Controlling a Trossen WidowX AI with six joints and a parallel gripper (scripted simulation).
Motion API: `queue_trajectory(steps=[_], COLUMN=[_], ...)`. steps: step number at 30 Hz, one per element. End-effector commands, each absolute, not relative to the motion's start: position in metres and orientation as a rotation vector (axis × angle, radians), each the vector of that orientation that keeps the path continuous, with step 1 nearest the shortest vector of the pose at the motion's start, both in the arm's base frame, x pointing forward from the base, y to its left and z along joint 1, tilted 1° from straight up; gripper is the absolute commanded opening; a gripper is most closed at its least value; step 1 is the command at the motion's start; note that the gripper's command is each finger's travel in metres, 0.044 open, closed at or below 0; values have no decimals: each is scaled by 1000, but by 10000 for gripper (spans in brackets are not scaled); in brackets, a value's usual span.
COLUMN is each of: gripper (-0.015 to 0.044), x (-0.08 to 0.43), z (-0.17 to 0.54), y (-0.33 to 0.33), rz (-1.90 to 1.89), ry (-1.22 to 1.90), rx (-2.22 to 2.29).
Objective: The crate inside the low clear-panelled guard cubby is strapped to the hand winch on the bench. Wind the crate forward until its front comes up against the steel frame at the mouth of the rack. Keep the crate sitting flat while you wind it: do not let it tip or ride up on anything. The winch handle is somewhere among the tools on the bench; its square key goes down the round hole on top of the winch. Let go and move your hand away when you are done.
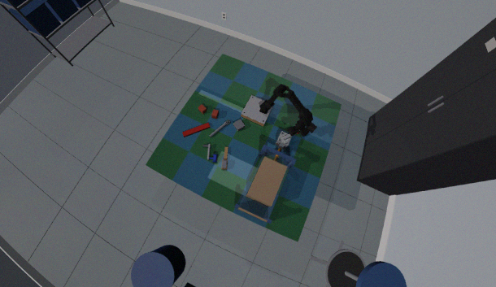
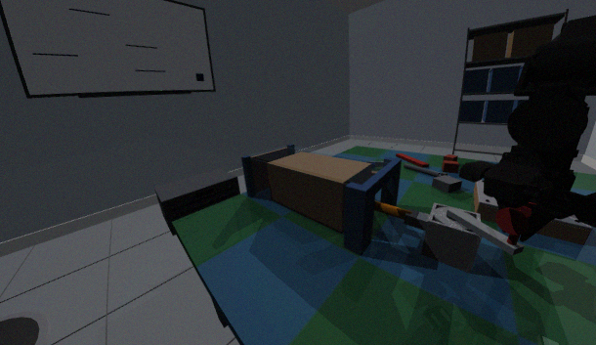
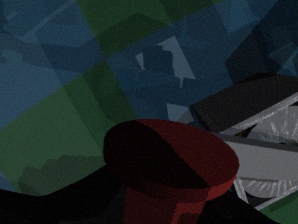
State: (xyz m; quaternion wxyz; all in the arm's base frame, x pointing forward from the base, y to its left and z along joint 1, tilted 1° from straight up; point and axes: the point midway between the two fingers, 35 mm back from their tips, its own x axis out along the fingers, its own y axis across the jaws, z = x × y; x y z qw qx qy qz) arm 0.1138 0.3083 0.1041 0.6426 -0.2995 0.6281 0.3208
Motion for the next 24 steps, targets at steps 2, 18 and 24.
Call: queue_trajectory(steps=[2,18,24], gripper=[0,0,0], x=[105,97,95], z=[102,102,102], y=[296,276,268], rz=[721,721,720], ry=[1456,1457,1458], rx=[-696,-697,-697])
